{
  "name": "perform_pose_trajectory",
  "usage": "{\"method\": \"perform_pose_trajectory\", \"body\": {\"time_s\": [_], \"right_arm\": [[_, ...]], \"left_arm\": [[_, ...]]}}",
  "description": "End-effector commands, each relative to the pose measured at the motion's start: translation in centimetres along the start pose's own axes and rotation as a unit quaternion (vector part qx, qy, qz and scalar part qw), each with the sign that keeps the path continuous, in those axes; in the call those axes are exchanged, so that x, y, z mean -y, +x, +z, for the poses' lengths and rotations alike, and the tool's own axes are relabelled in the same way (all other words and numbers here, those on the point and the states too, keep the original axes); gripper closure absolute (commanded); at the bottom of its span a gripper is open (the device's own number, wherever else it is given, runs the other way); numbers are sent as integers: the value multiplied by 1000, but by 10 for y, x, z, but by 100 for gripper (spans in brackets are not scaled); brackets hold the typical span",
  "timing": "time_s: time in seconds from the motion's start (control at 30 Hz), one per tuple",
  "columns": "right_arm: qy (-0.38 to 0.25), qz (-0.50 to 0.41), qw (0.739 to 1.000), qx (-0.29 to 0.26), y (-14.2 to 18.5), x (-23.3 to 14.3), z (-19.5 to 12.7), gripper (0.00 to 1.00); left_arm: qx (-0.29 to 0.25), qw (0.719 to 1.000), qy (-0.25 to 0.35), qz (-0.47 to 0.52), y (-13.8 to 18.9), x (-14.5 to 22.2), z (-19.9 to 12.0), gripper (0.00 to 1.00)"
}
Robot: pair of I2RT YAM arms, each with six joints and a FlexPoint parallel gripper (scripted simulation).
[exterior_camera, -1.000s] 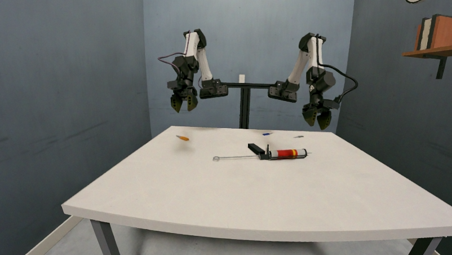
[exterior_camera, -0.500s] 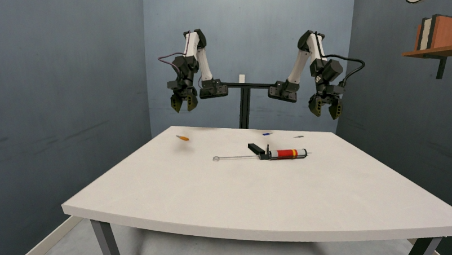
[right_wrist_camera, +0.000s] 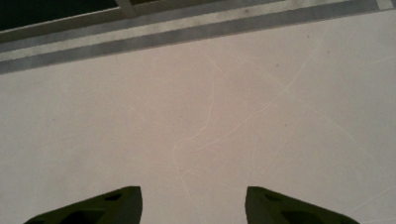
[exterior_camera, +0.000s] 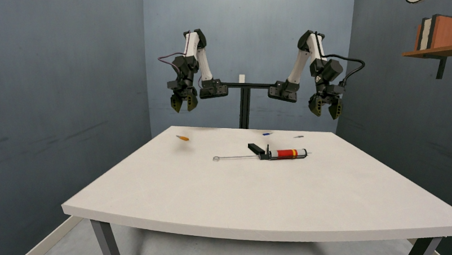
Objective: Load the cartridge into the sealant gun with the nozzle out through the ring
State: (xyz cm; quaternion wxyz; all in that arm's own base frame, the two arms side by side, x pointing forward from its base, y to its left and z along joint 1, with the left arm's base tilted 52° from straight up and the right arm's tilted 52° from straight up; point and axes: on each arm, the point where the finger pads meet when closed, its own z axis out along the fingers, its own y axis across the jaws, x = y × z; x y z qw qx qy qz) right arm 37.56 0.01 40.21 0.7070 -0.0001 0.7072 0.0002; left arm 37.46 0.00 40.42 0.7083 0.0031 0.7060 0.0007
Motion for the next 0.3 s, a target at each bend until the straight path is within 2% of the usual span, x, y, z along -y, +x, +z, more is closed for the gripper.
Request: {"method": "perform_pose_trajectory", "body": {"time_s": [0.0,0.27], "right_arm": [[4,2,1000,5,-5,2,-2,48],[4,2,1000,5,-5,2,-2,48]], "left_arm": [[11,1000,-1,-6,-6,3,1,27],[13,1000,-1,-6,-8,3,0,27]]}}
